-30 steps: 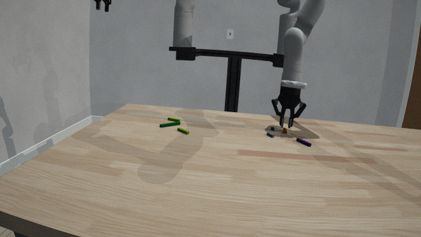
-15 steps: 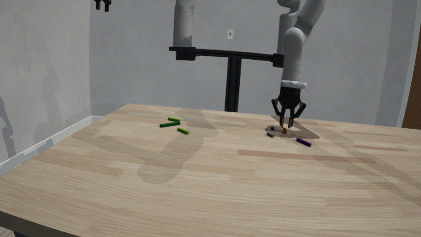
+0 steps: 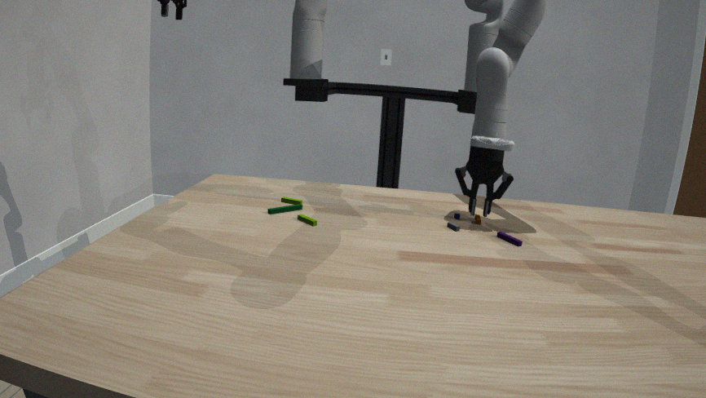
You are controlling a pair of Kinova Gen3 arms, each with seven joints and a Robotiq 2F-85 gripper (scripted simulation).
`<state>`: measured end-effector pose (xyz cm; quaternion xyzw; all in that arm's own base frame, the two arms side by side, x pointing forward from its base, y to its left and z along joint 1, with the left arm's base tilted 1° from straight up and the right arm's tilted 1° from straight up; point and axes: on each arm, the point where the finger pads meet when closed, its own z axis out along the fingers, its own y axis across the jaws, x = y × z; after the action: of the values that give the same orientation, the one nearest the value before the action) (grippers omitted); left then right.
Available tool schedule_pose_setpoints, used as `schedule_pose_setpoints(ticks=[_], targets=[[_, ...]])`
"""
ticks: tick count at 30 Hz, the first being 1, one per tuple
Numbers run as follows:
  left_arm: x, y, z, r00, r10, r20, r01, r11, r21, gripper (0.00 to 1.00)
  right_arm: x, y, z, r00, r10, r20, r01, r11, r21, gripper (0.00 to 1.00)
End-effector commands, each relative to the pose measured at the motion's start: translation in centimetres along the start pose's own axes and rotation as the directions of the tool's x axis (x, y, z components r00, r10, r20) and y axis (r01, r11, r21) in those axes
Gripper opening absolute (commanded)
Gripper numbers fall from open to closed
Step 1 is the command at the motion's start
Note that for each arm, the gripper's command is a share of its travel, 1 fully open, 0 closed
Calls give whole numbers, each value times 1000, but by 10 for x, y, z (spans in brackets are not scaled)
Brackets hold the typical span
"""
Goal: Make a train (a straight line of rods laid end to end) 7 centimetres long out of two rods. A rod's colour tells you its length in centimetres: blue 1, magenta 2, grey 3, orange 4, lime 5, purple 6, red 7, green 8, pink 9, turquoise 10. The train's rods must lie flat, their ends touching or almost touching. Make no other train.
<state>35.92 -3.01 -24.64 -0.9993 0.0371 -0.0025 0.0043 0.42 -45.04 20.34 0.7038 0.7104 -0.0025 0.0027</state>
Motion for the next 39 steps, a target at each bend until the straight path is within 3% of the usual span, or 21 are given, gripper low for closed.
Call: schedule_pose_setpoints(ticks=[1,16,39], targets=[[1,0,0,1000,0,-1,0,1000,0,317,0,0,-1,1000,0,2,0,1000,0,1000],[1,0,11,1000,0,-1,0,1000,0,317,0,0,-1,1000,0,2,0,1000,0,1000],[1,0,11,1000,0,-1,0,1000,0,317,0,0,-1,1000,0,2,0,1000,0,1000]])
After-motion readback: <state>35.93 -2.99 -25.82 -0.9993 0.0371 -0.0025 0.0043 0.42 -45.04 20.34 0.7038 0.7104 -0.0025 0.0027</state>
